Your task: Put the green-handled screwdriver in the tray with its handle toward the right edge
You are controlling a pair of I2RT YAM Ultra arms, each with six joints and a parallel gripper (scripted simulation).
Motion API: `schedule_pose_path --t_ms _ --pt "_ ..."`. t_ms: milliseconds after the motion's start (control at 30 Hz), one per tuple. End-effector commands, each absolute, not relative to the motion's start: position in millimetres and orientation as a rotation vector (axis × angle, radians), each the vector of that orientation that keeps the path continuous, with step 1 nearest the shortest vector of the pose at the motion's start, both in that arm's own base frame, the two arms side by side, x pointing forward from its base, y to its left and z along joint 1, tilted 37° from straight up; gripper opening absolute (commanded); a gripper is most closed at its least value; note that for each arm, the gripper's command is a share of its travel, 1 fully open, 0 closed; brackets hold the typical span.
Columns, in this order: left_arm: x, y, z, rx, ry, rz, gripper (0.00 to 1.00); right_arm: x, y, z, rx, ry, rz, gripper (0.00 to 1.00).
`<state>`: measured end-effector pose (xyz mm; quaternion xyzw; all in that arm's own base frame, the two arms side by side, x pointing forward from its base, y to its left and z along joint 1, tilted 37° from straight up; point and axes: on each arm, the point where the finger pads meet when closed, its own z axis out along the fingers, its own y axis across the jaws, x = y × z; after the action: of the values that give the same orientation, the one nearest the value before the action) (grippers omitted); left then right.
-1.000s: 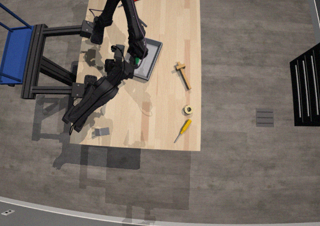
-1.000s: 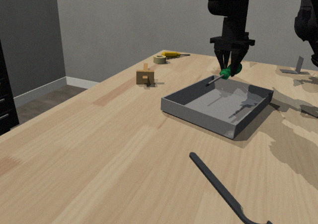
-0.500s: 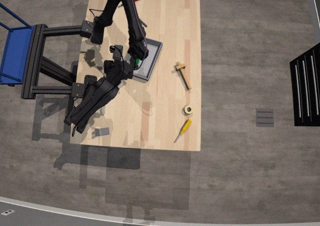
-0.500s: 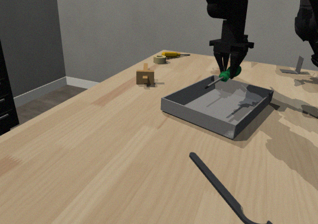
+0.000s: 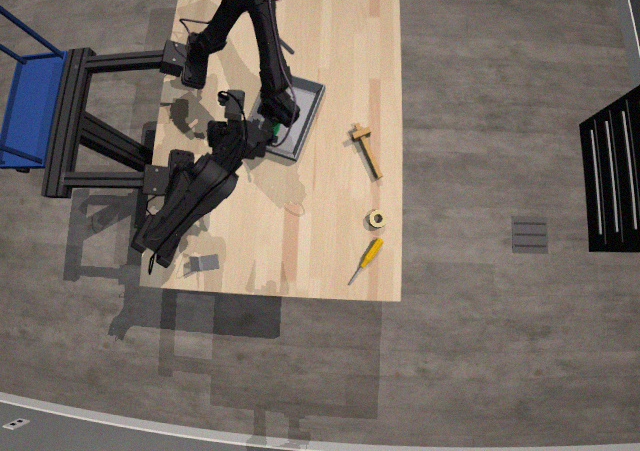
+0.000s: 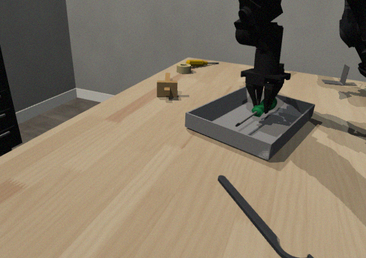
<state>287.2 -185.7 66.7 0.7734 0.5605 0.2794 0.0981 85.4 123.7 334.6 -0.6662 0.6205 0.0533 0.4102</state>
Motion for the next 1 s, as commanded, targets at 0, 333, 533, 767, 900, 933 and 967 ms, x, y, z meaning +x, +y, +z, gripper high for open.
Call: schedule_pose_path --t_ms 0,333,533,767,900,933,967 --pt "296 -197 61 2.265 1.611 0.794 0.18 83 120 341 -1.672 1.564 0.125 1.0" --pt "301 -197 54 2.263 1.602 0.792 0.18 83 120 341 -1.672 1.564 0.125 1.0" --pt "301 -196 56 2.254 1.6 0.792 0.18 83 120 341 -1.672 1.564 0.125 1.0" --pt "300 -198 59 2.24 1.598 0.8 0.44 83 120 341 -1.672 1.564 0.125 1.0" --pt "295 -199 65 2.206 1.593 0.803 0.44 83 120 341 -1.672 1.564 0.125 1.0" --pt "295 -199 65 2.206 1.593 0.803 0.44 83 120 341 -1.672 1.564 0.125 1.0" --pt "295 -199 65 2.206 1.593 0.803 0.44 83 120 341 -1.672 1.564 0.125 1.0"
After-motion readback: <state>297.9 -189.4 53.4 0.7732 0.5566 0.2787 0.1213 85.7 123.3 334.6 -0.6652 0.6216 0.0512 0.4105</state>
